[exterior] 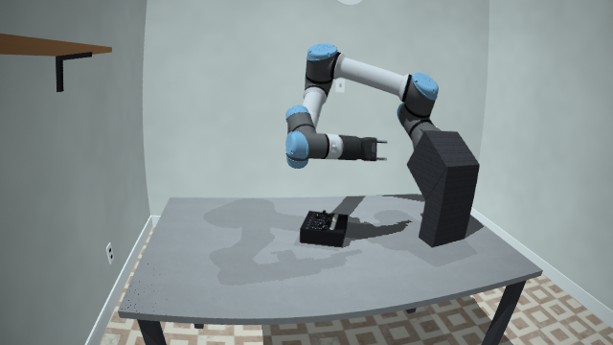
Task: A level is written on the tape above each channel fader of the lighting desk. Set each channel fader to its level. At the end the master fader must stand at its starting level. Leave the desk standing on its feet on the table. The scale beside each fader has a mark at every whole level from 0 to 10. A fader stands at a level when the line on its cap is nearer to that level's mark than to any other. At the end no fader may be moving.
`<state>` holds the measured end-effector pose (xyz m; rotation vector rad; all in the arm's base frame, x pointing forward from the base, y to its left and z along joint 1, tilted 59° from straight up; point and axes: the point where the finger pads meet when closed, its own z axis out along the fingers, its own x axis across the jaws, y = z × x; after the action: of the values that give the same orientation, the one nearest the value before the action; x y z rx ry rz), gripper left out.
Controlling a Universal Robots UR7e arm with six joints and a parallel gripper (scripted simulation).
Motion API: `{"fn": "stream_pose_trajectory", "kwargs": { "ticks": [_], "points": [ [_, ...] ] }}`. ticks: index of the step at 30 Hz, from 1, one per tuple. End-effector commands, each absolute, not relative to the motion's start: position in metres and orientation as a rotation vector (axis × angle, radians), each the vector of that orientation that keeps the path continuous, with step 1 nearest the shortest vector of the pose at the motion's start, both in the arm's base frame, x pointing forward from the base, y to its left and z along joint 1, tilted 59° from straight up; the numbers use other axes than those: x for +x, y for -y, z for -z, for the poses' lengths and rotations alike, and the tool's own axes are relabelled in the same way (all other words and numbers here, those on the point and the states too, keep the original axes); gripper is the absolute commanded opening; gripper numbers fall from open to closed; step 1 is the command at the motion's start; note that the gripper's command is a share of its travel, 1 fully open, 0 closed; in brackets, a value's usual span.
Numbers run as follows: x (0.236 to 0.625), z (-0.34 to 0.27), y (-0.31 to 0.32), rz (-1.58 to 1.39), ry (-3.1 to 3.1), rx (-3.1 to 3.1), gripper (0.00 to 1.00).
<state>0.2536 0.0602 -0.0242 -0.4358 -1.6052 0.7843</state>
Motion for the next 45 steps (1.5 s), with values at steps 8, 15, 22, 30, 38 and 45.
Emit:
{"fn": "stream_pose_trajectory", "kwargs": {
  "ticks": [8, 15, 22, 30, 38, 45],
  "points": [
    [0.254, 0.024, -0.061, -0.785, 1.606, -0.435, 1.00],
    [0.254, 0.024, -0.061, -0.785, 1.606, -0.435, 1.00],
    [0.254, 0.025, -0.060, -0.785, 1.610, -0.434, 1.00],
    [0.255, 0.037, -0.055, -0.787, 1.664, -0.418, 1.00],
    [0.259, 0.059, -0.045, -0.796, 1.763, -0.387, 1.00],
    [0.271, 0.089, -0.030, -0.817, 1.912, -0.335, 1.00]
  ]
}}
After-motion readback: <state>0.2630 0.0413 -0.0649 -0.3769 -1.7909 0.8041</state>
